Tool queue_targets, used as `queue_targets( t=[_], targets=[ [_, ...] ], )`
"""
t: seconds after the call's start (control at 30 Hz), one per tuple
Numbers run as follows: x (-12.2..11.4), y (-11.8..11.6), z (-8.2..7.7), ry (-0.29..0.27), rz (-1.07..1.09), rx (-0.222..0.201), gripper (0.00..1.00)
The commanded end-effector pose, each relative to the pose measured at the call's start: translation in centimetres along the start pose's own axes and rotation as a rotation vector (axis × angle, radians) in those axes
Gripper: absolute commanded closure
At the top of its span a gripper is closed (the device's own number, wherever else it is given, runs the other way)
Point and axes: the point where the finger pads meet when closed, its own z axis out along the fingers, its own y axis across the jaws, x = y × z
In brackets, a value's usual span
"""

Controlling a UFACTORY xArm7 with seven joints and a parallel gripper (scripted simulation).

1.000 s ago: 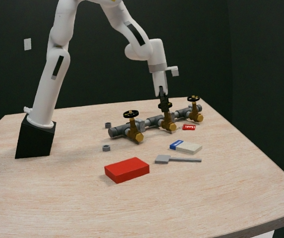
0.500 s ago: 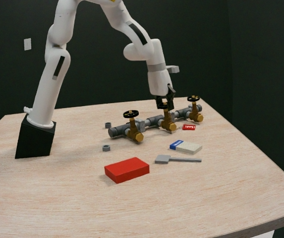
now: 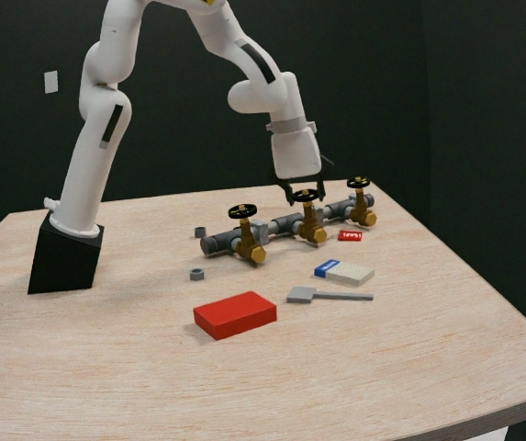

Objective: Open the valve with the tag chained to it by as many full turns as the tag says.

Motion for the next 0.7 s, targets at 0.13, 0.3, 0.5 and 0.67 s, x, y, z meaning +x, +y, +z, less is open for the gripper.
queue_targets(
  t=[0.13, 0.3, 0.5, 0.67],
  targets=[
    [0.09, 0.16, -0.12, 0.055, -0.193, 0.068, 1.00],
    [0.09, 0.16, -0.12, 0.056, -0.216, 0.067, 1.00],
    [0.09, 0.16, -0.12, 0.056, -0.218, 0.067, 0.00],
    [0.09, 0.16, -0.12, 0.056, -0.218, 0.067, 0.00]
  ],
)
